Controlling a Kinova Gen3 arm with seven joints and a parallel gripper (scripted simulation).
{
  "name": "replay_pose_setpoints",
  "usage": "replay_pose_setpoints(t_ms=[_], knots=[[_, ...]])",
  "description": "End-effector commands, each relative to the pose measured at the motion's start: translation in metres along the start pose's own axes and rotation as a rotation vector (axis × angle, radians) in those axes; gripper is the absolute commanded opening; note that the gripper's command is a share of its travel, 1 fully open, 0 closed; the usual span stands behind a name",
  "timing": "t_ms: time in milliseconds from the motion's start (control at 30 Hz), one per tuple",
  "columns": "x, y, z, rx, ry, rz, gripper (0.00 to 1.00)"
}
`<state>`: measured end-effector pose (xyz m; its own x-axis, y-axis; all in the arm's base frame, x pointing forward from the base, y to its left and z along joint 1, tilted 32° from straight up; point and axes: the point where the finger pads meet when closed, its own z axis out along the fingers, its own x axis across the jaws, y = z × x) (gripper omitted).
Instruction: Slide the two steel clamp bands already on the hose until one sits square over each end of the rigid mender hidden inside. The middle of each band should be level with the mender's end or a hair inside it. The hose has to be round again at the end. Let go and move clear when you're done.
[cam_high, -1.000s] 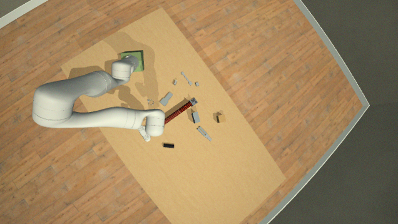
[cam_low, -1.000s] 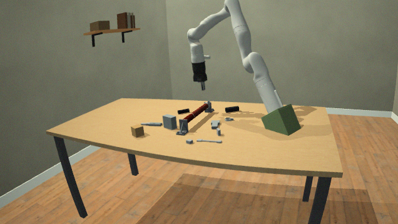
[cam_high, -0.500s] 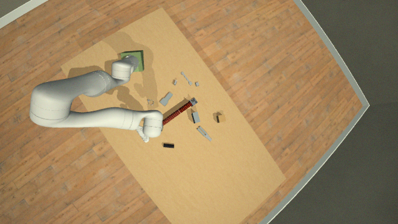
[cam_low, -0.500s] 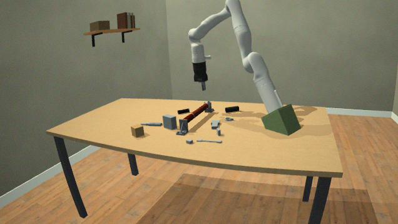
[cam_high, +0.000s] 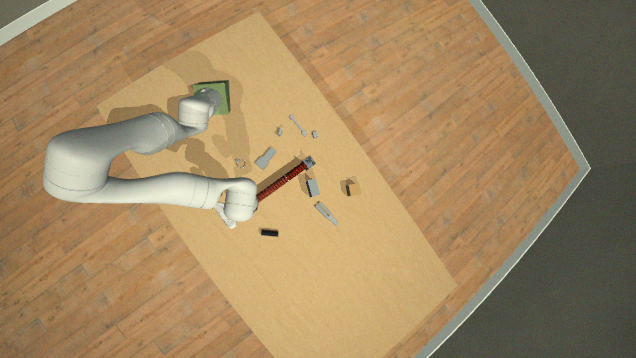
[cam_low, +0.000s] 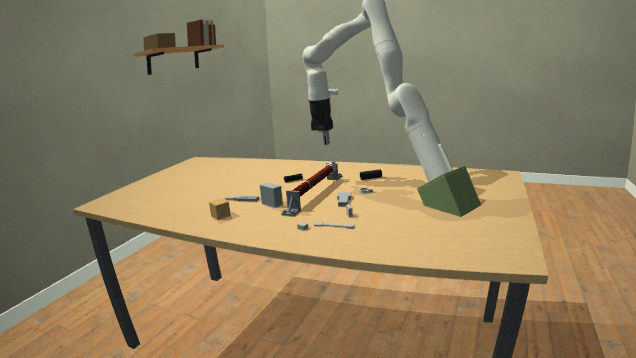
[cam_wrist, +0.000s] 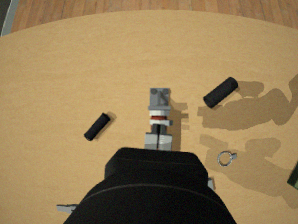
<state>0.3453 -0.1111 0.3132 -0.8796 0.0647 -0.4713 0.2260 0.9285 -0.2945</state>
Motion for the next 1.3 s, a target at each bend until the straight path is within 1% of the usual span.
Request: replay_pose_setpoints(t_ms=[0,1267], knots=[[0.0008,0.0024,0.0006,-0.016,-0.001,-0.005,0.00],[0.0027,-0.0049,0.0035,-0.041,-0.003,-0.033,0.00]])
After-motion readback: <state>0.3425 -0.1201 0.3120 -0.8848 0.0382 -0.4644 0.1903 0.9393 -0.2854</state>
